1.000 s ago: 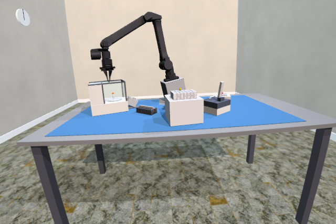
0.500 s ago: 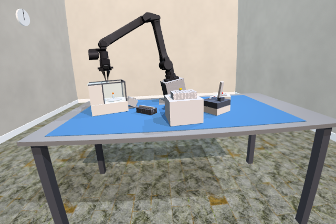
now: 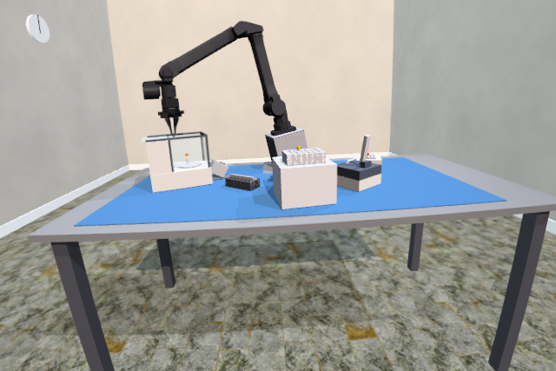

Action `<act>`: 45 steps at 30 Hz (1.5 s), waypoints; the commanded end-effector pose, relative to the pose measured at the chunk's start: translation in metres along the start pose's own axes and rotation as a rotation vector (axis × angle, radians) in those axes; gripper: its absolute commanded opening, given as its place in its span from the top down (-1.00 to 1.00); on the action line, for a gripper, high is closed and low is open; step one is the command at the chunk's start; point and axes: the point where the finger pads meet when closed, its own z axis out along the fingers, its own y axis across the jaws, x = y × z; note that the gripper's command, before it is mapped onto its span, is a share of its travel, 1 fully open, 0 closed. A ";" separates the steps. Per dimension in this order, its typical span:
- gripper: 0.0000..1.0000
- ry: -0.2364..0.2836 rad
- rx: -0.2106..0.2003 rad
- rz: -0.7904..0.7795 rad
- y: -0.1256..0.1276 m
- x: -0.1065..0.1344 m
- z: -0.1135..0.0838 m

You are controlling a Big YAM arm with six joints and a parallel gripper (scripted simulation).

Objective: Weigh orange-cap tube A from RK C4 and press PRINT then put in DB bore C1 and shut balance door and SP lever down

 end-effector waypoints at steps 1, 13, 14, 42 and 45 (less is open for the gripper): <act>0.88 -0.004 0.032 0.000 -0.024 0.004 -0.011; 0.88 -0.004 0.032 0.000 -0.034 0.004 -0.011; 0.88 -0.004 0.033 0.000 -0.036 0.004 -0.011; 0.88 -0.005 0.051 0.001 -0.040 0.004 -0.011; 0.88 -0.005 0.051 0.001 -0.040 0.004 -0.011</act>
